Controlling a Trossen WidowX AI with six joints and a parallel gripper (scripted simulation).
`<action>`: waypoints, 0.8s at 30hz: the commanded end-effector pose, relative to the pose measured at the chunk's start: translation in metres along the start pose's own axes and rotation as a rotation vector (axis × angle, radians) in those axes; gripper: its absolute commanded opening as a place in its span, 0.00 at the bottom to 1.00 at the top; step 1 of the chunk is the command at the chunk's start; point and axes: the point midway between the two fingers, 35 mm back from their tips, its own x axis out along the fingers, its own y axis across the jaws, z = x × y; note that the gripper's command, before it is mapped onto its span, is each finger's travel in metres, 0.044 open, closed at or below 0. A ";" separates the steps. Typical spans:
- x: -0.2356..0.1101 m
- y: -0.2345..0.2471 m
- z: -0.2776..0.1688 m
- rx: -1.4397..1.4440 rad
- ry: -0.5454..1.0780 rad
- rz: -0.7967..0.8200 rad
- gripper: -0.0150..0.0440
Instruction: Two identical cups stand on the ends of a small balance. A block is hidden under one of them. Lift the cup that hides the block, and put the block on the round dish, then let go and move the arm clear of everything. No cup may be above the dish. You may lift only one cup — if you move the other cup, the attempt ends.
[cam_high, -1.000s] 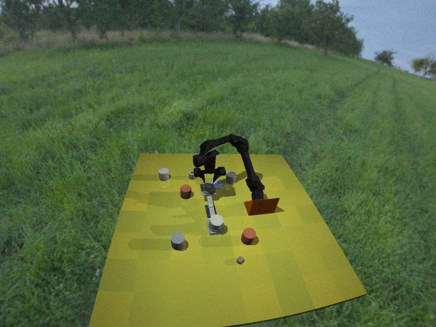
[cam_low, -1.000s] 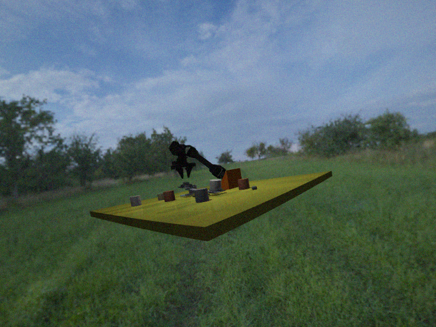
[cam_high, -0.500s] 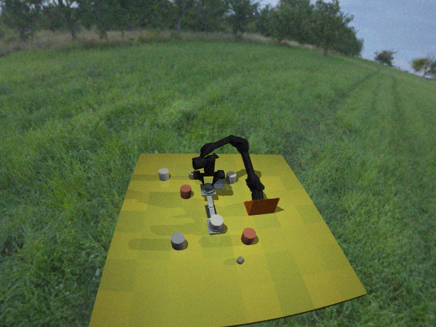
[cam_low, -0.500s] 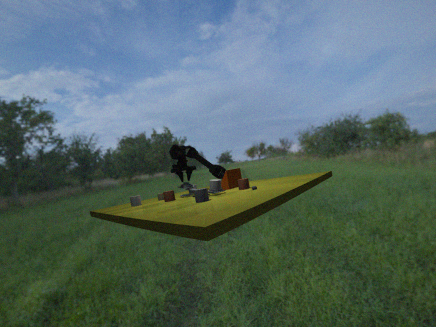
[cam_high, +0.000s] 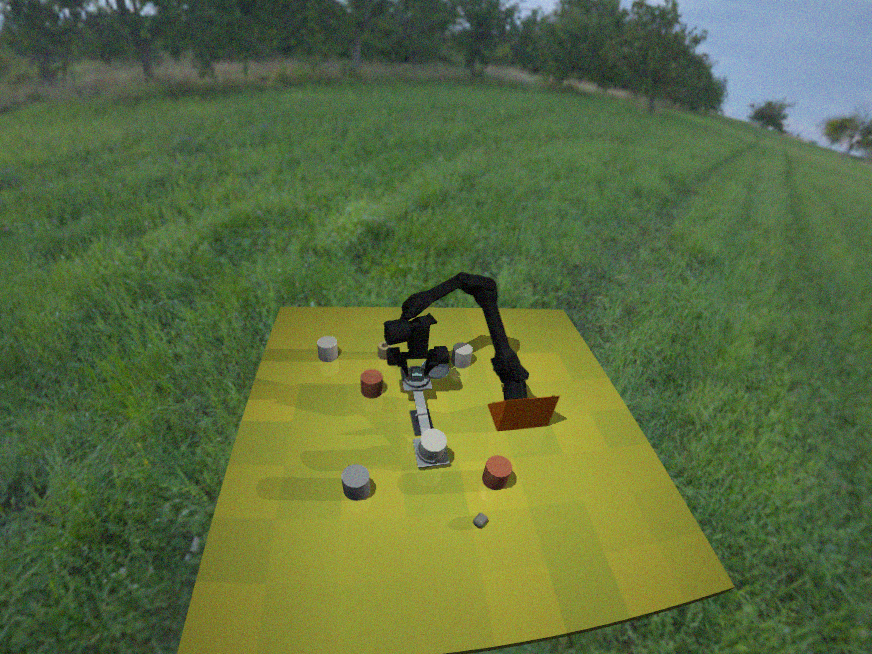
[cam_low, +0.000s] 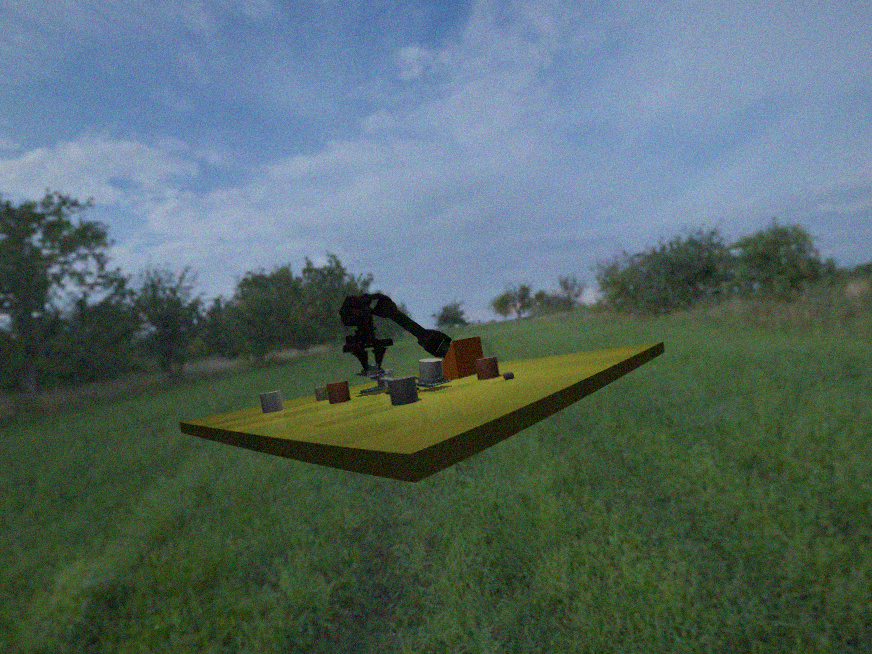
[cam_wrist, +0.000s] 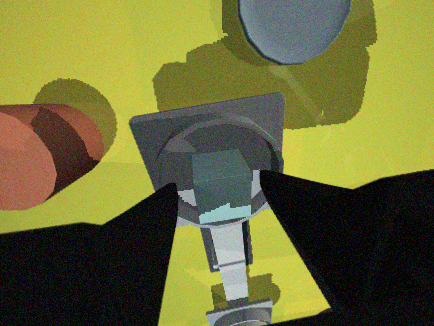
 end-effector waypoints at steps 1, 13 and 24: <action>0.003 -0.001 0.001 -0.002 -0.003 -0.001 0.65; 0.002 0.000 0.001 -0.004 -0.002 0.001 0.35; -0.058 0.001 -0.001 -0.066 0.030 0.087 0.25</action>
